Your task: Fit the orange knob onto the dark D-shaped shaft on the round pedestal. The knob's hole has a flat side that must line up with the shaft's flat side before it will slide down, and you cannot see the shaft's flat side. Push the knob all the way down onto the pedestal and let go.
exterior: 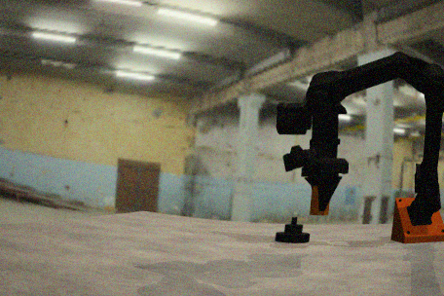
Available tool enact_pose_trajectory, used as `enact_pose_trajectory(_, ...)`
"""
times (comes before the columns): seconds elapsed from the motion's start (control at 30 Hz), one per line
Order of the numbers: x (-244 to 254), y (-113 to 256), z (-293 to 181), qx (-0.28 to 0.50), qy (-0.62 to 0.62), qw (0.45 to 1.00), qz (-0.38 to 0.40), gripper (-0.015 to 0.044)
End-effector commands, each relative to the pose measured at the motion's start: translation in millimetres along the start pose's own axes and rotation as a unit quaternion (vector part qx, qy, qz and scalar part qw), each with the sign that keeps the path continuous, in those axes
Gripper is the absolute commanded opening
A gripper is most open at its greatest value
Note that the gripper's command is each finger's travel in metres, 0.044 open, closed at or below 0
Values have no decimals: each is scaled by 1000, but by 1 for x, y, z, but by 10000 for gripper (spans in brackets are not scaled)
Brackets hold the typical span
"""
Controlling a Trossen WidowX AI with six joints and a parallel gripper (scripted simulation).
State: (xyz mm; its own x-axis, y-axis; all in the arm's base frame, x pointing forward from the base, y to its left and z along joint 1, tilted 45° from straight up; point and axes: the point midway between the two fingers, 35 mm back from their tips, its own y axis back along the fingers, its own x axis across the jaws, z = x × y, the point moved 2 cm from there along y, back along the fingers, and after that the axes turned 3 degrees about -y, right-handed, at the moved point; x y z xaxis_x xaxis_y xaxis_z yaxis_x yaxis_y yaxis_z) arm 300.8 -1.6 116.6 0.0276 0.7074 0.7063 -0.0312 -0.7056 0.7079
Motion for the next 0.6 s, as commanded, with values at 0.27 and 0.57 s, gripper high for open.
enact_pose_trajectory(0.27,3,62,-1,-2,0,1000,2,0)
enact_pose_trajectory(0.57,-3,63,2,-2,0,1000,2,0)
